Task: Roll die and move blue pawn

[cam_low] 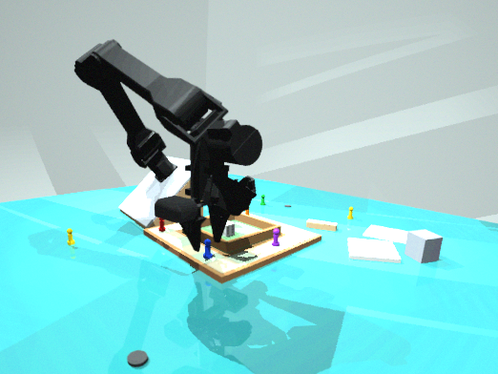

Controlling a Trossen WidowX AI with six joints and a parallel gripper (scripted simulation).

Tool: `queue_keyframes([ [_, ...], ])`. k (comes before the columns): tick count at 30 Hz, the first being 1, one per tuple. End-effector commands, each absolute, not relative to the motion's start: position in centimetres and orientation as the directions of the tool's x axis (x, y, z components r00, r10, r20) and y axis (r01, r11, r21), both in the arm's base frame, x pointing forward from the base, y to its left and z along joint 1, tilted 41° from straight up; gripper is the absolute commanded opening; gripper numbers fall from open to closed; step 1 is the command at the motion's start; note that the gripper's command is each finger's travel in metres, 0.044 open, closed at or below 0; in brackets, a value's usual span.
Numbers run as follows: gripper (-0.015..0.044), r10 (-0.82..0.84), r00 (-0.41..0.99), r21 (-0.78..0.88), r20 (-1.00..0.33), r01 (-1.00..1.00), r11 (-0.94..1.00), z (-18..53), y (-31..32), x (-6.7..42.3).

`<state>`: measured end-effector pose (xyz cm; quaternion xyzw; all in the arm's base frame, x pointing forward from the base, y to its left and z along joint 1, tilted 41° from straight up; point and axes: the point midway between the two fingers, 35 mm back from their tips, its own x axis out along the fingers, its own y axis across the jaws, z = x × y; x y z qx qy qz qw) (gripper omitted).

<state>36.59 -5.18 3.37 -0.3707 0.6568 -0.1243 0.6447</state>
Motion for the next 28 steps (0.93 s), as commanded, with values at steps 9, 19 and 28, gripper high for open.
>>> queue_keyframes([
  [9, 0.044, -0.641, 0.119, -0.64, -0.758, -0.321, 0.698, 6.8, -0.9, 35.7],
  [19, 0.044, -0.615, 0.107, -0.622, -0.781, -0.223, 0.751, 5.3, 7.7, 23.1],
  [28, 0.044, -0.617, 0.113, -0.624, -0.779, -0.229, 0.747, 5.2, 8.0, 23.4],
])
